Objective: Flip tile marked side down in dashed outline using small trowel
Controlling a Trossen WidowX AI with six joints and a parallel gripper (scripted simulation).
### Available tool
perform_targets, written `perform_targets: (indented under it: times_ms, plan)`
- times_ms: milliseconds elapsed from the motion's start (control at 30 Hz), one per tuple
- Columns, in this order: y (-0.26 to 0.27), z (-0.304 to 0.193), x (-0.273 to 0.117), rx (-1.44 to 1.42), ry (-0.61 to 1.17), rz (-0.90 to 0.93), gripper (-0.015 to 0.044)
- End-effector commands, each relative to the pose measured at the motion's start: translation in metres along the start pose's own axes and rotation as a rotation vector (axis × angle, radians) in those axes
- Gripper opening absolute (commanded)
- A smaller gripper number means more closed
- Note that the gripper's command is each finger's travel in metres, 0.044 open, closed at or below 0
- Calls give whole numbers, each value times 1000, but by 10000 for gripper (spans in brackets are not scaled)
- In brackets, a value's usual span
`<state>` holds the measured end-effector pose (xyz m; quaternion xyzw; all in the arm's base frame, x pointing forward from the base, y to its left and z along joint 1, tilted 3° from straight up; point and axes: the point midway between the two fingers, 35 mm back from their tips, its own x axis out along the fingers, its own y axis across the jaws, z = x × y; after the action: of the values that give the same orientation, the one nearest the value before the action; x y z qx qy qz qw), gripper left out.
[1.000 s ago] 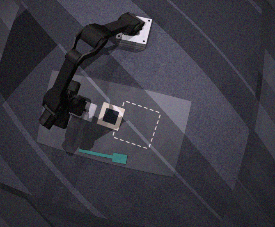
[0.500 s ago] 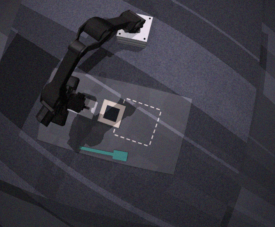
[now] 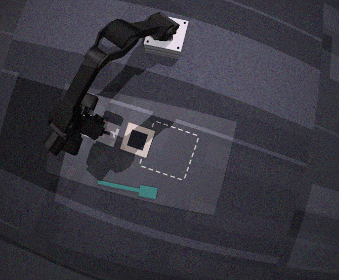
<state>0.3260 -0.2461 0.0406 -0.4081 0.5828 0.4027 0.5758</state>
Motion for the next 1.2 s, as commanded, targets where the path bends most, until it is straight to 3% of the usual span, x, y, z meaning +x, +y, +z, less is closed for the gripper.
perform_targets:
  times_ms: [0,1167]
  plan:
    - [0,-3,1,109,-4,-31,300]
    - [-12,-4,21,1089,-170,-295,300]
